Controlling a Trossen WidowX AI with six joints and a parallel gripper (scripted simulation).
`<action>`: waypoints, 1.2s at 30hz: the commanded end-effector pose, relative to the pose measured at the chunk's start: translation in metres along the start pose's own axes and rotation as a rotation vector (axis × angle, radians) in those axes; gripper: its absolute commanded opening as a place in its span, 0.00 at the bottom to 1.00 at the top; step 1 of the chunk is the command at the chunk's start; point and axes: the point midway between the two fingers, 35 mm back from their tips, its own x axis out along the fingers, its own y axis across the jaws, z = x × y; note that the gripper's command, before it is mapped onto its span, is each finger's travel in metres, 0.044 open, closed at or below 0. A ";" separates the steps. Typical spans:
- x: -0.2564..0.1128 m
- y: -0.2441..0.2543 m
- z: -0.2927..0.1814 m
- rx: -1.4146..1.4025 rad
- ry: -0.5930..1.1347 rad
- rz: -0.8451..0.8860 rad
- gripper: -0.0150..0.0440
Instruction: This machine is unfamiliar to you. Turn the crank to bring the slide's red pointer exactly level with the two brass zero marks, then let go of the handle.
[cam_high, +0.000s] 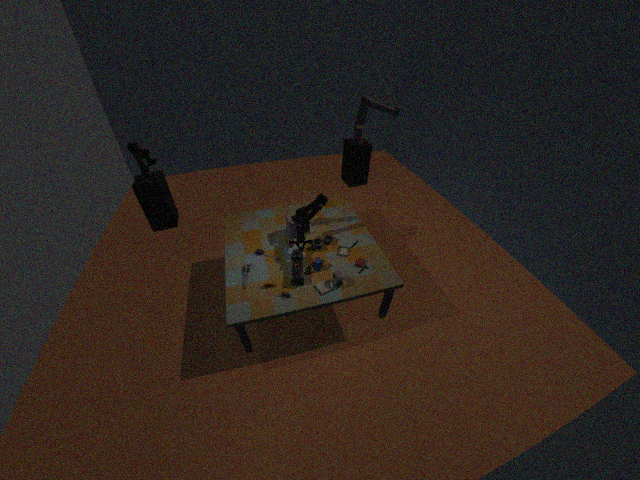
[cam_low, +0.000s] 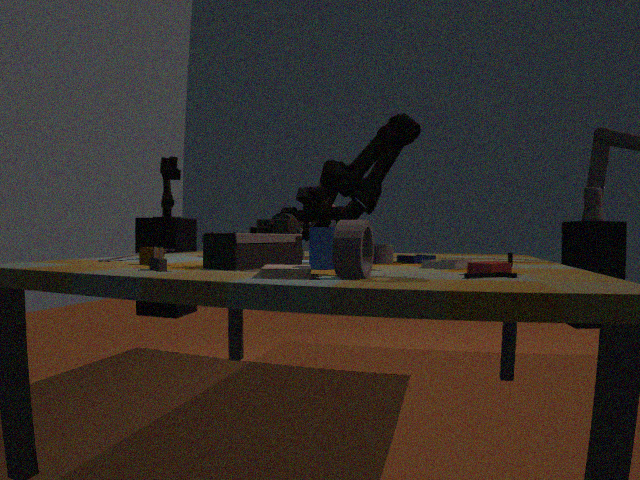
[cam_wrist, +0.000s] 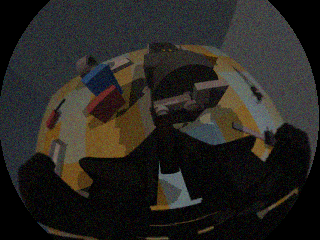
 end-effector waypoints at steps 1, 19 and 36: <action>-0.001 0.000 0.001 0.002 0.001 0.000 0.25; -0.017 -0.003 0.017 0.001 0.001 0.000 0.25; -0.027 -0.023 0.027 0.000 0.001 -0.001 0.25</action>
